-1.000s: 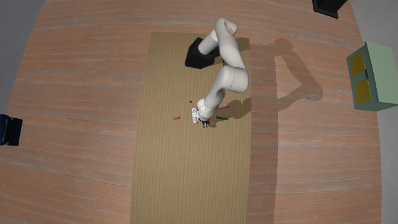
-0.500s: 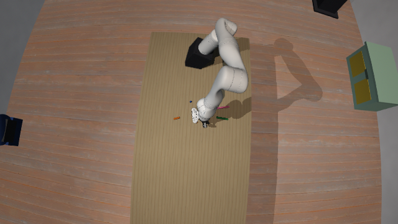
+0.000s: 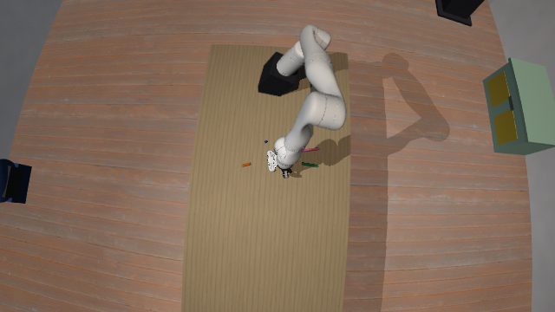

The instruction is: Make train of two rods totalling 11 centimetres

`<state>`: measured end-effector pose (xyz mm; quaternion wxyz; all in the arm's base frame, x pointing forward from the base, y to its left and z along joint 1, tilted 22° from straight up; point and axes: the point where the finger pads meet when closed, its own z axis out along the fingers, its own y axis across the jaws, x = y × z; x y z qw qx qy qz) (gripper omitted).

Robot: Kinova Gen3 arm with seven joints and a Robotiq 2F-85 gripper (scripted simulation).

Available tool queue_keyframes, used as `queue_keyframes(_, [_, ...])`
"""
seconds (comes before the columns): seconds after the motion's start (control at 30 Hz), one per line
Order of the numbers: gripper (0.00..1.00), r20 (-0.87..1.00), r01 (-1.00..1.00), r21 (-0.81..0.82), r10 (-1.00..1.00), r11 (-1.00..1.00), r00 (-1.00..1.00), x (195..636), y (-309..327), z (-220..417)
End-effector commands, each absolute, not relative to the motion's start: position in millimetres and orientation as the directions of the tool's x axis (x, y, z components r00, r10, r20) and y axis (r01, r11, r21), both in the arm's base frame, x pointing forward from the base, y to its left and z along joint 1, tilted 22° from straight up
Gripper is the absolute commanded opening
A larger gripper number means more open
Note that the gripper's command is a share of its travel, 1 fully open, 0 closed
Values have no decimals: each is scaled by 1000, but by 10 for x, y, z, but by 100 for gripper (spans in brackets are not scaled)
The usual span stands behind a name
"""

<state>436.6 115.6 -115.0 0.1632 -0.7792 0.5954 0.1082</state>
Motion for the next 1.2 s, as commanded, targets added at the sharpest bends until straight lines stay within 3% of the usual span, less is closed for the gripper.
queue_keyframes(0.0, [35,-356,-962,-134,-894,-240,273,4403,1130,-1154])
queue_keyframes(1.17, [35,-356,-962,-134,-894,-240,273,4398,1094,-1169])
